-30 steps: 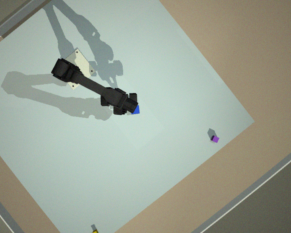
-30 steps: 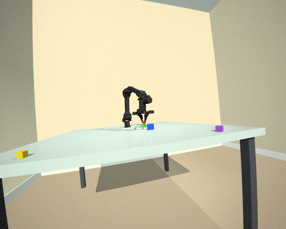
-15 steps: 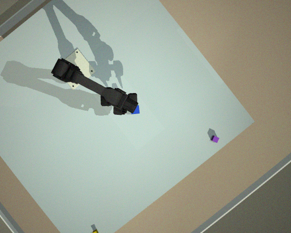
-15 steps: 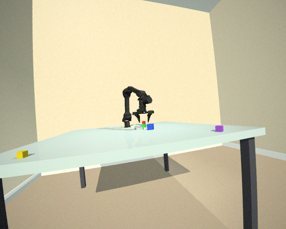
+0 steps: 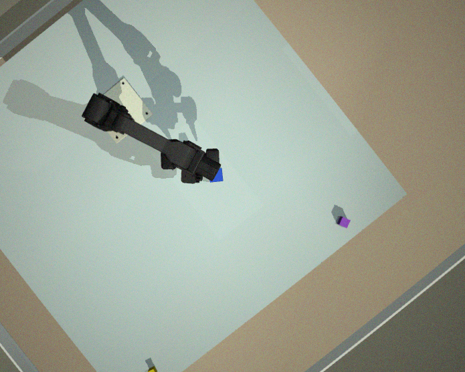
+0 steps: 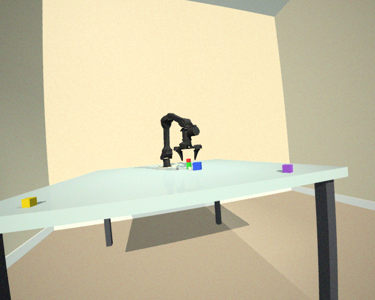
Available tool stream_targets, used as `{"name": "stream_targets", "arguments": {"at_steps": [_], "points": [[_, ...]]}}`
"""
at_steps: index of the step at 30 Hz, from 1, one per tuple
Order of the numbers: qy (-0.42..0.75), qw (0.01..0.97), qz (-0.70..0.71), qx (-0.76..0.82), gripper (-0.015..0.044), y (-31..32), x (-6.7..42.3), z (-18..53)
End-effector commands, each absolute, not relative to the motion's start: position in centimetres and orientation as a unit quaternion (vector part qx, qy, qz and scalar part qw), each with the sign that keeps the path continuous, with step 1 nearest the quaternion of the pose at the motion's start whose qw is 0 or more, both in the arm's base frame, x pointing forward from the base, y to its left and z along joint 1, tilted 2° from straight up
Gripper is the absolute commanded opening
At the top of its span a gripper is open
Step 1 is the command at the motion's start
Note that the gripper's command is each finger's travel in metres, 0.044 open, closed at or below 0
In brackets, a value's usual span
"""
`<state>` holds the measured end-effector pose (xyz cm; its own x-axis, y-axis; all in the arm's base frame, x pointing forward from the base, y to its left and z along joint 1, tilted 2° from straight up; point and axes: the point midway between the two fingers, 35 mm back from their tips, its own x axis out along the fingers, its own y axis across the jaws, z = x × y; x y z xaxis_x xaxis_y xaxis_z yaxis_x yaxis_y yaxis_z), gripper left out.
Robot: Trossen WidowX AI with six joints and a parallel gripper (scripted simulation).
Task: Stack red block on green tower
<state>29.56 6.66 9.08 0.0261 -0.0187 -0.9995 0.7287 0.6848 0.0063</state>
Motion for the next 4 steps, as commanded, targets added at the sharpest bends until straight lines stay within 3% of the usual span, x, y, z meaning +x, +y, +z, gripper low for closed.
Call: {"name": "stream_targets", "arguments": {"at_steps": [1, 4], "points": [[0.638, 0.66, -0.283, 0.278, 0.044, 6.66, 29.56, 9.03], [0.638, 0.66, -0.283, 0.278, 0.044, 6.66, 29.56, 9.03]]}}
